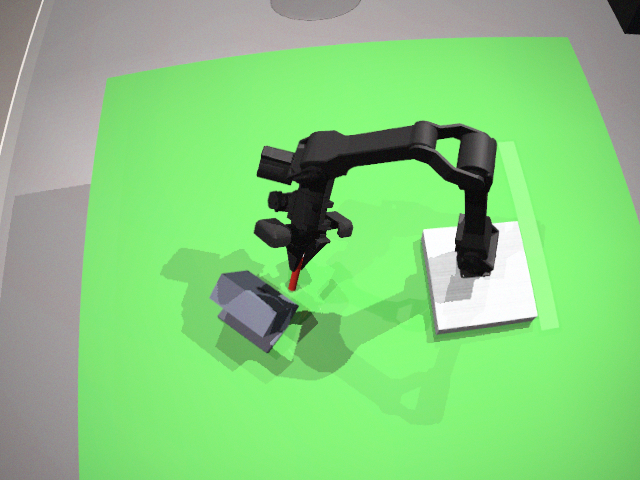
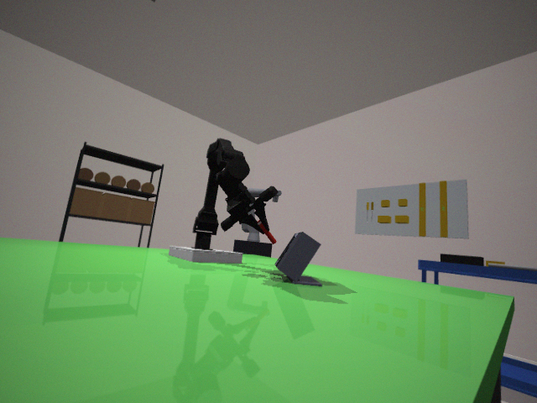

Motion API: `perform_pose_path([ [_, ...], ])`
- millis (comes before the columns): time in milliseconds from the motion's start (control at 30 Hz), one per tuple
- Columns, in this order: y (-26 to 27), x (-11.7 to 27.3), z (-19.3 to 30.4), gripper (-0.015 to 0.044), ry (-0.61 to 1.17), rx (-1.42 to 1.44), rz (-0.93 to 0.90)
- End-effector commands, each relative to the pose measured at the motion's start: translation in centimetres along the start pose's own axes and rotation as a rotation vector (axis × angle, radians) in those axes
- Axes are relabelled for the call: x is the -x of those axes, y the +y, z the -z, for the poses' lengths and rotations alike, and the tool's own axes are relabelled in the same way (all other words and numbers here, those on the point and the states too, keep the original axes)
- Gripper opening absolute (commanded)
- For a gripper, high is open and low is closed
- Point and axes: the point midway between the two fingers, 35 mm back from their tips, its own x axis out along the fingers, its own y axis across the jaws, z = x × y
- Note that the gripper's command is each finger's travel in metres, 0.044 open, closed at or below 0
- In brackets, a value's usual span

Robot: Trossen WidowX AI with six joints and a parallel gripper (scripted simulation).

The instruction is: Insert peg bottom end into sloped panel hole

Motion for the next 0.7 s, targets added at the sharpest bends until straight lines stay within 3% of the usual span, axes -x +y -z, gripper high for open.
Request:
perform_pose_path([
  [0, -0.4, 0.1, -0.1, 0.0, 0.008, -0.038, -0.019],
  [667, -1.0, 1.9, -1.7, 0.0, 0.011, -0.172, -0.138],
])
